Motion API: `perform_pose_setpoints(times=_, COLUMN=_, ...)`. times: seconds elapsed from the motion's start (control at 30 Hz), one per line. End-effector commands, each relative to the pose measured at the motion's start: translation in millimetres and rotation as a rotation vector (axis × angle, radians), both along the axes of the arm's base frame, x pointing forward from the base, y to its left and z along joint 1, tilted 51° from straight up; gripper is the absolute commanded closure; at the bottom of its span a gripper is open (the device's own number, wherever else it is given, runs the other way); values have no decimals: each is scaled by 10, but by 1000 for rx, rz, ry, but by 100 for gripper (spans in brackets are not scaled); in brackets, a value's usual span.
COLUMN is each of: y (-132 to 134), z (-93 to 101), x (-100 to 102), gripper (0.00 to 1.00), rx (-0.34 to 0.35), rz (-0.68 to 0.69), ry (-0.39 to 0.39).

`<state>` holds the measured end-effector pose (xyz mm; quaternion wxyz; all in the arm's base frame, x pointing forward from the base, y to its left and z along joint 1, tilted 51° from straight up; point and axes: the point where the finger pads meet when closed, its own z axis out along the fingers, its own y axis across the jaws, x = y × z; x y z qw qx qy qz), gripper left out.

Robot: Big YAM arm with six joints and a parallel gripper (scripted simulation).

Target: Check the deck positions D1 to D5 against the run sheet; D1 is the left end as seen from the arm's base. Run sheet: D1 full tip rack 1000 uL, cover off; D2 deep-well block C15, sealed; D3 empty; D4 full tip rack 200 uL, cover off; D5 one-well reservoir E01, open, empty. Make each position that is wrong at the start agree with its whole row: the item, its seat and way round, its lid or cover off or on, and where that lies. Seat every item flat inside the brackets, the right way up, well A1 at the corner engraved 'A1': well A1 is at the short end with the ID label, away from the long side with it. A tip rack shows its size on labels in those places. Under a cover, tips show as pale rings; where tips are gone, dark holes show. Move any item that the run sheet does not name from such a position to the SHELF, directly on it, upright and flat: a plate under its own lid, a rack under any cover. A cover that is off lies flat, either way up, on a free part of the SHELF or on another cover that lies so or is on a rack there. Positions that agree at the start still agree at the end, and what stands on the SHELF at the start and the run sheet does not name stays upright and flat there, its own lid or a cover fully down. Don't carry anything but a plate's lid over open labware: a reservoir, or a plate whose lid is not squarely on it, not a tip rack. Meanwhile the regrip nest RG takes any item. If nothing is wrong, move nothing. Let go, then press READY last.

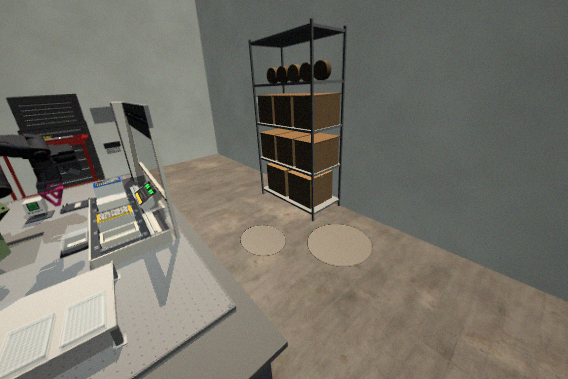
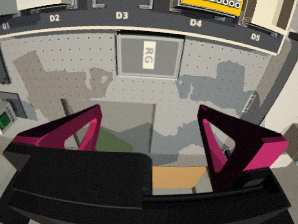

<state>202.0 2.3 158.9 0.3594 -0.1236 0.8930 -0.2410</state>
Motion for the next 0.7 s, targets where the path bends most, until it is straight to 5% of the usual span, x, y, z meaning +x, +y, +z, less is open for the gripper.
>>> perform_pose_setpoints(times=0.0, y=35, z=16, x=-5, gripper=0, rx=44, rz=-34, ry=-22)
perform_pose_setpoints(times=0.67, y=35, z=56, x=-8, gripper=0, rx=294, rz=-246, ry=-149)
